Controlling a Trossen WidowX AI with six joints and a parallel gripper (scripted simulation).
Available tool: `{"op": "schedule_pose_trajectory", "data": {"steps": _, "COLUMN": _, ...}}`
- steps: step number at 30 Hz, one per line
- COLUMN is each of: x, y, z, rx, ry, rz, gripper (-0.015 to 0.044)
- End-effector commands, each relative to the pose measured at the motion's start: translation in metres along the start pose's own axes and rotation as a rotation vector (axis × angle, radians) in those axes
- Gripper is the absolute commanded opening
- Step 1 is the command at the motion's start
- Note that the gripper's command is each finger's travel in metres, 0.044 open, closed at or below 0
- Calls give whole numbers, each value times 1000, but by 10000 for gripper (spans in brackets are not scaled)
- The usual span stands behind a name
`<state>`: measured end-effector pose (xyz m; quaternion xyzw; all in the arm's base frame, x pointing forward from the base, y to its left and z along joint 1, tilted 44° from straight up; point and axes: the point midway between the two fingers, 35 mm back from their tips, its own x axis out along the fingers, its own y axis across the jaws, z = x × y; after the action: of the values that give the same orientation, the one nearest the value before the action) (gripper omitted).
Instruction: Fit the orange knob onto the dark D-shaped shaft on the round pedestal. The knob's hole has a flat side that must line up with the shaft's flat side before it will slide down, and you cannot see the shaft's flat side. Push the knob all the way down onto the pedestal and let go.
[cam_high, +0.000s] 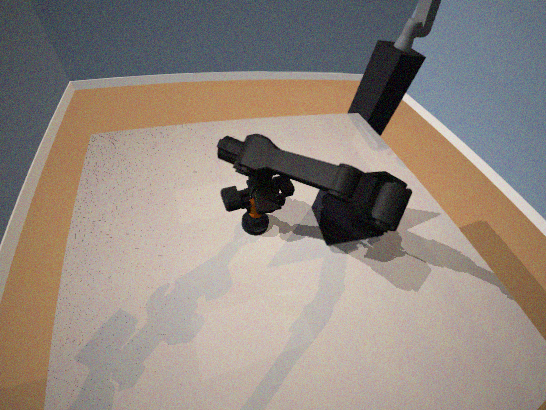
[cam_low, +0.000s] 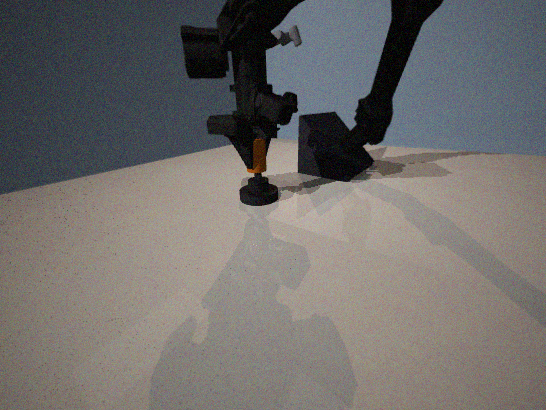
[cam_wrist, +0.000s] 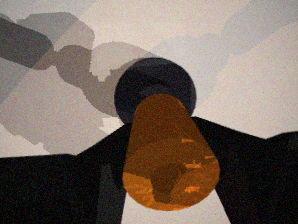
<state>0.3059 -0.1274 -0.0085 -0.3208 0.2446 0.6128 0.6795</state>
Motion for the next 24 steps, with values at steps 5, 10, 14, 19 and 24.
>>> {"op": "schedule_pose_trajectory", "data": {"steps": 5, "x": 1, "y": 2, "z": 1, "rx": -4, "ry": 0, "rz": -3, "gripper": 0}}
{"op": "schedule_pose_trajectory", "data": {"steps": 10, "x": 3, "y": 2, "z": 1, "rx": -4, "ry": 0, "rz": -3, "gripper": 0}}
{"op": "schedule_pose_trajectory", "data": {"steps": 14, "x": 4, "y": 1, "z": 1, "rx": -4, "ry": 0, "rz": -3, "gripper": 0}}
{"op": "schedule_pose_trajectory", "data": {"steps": 19, "x": 2, "y": 1, "z": 1, "rx": -4, "ry": 0, "rz": -3, "gripper": 0}}
{"op": "schedule_pose_trajectory", "data": {"steps": 24, "x": -1, "y": 0, "z": 0, "rx": -4, "ry": 1, "rz": -3, "gripper": 0}}
